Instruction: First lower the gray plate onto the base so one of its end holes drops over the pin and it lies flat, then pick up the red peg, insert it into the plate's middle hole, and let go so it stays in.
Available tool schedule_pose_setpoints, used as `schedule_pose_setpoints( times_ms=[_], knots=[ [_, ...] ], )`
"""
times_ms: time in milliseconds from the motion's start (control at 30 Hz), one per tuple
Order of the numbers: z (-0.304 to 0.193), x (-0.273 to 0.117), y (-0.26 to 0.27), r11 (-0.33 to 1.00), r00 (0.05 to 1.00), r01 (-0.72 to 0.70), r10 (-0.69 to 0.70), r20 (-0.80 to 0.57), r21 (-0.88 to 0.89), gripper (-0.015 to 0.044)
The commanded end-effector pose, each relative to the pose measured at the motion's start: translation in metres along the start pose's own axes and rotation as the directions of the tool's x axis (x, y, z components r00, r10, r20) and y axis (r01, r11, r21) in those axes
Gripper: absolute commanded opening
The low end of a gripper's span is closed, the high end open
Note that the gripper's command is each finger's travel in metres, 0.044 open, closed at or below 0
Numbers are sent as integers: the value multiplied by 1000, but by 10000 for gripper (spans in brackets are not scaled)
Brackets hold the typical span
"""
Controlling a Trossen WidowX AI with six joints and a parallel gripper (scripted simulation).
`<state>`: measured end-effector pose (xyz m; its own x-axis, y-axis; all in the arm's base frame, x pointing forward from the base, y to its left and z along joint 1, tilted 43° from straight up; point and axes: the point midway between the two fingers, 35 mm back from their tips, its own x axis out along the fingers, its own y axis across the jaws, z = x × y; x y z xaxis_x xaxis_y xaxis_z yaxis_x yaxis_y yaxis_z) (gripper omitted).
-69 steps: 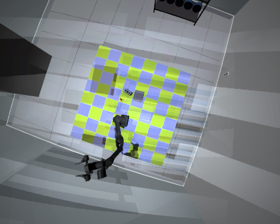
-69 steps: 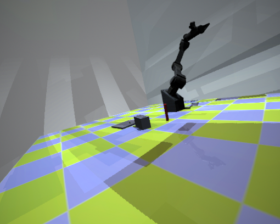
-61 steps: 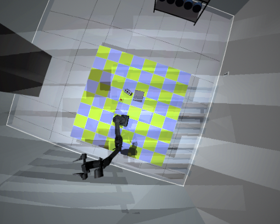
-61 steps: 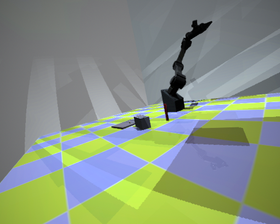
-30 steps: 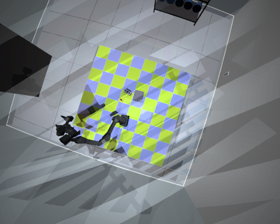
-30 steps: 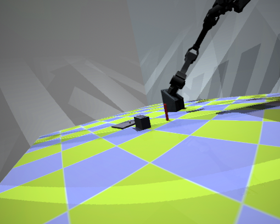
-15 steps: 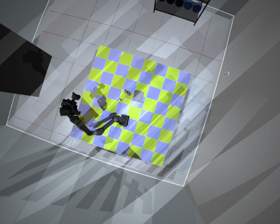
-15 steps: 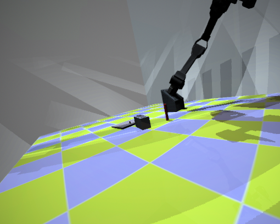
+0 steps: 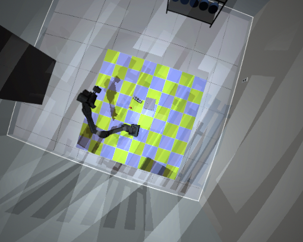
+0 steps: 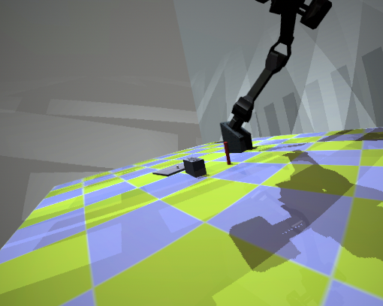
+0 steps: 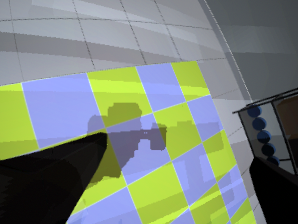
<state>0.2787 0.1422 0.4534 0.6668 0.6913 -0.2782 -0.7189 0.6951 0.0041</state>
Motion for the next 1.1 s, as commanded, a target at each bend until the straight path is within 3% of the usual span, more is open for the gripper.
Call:
schedule_pose_setpoints(
  times_ms=[0,267,500,800,1067],
  knots=[
    [-49,38,-39,998,987,-4,-6,-162,-58,440],
    [-150,80,-94,984,904,-136,78,-420,-111,440],
    [-250,92,-126,942,785,-330,237,-573,-61,440],
    [-369,78,-136,814,633,-575,504,-588,80,440],
    [-373,77,-135,806,626,-586,518,-582,87,440]
  ],
)
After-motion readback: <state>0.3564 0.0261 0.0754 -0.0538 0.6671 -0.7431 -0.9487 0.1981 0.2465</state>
